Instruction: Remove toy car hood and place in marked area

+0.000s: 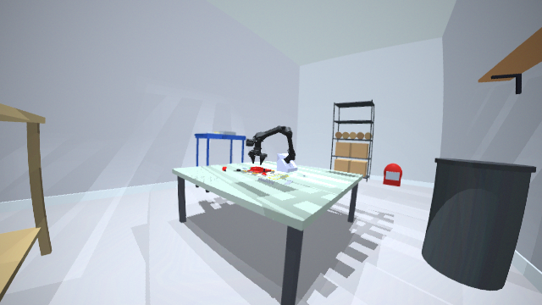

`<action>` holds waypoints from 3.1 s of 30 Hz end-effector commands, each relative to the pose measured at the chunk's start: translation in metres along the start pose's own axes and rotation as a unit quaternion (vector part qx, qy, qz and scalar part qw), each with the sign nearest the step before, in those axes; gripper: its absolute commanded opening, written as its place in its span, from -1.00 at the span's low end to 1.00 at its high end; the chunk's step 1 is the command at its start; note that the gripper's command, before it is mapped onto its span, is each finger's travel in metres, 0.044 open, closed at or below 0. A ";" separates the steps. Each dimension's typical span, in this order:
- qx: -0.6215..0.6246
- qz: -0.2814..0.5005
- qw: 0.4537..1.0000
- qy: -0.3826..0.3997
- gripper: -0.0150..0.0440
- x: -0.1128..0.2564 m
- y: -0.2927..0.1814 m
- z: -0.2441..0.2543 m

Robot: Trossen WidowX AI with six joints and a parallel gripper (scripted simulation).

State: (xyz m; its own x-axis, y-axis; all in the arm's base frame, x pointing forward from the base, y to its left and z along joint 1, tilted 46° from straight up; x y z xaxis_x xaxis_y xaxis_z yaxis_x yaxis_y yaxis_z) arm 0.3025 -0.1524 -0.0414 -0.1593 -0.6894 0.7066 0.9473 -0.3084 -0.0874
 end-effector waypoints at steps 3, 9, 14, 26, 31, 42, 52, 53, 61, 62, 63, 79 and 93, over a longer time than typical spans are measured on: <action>-0.003 0.000 1.000 0.002 1.00 -0.005 0.000 0.000; -0.003 0.000 1.000 0.002 1.00 -0.009 0.000 0.000; -0.003 0.000 1.000 0.002 1.00 -0.013 0.000 0.000; -0.002 0.000 1.000 0.002 1.00 -0.021 0.000 -0.001; -0.002 0.000 1.000 0.003 1.00 -0.022 0.000 -0.001; -0.002 0.000 1.000 0.003 1.00 -0.027 0.000 -0.001; -0.002 0.000 1.000 0.003 1.00 -0.032 0.000 0.000; -0.002 0.000 1.000 0.003 1.00 -0.033 0.000 0.000; -0.002 0.000 1.000 0.003 1.00 -0.037 0.000 0.000; -0.002 0.000 1.000 0.003 1.00 -0.037 0.000 0.000; -0.002 0.000 1.000 0.003 1.00 -0.038 0.000 0.000; 0.000 0.000 1.000 0.001 0.49 -0.038 0.000 0.000; 0.000 0.000 1.000 0.001 -0.49 -0.032 0.000 0.000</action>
State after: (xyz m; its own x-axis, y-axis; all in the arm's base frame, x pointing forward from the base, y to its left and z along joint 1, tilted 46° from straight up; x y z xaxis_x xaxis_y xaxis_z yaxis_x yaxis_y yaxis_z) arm 0.3074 -0.1283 -0.0664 -0.1600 -0.6937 0.7023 0.9459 -0.3113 -0.0920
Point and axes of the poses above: the point midway between the two fingers, 35 mm back from their tips, its own x axis back along the fingers, its own z axis across the jaws, y = z × x, the point moved 2 cm from there along x, back along the fingers, and after that the axes turned 8 degrees about -x, right-handed, at the moved point
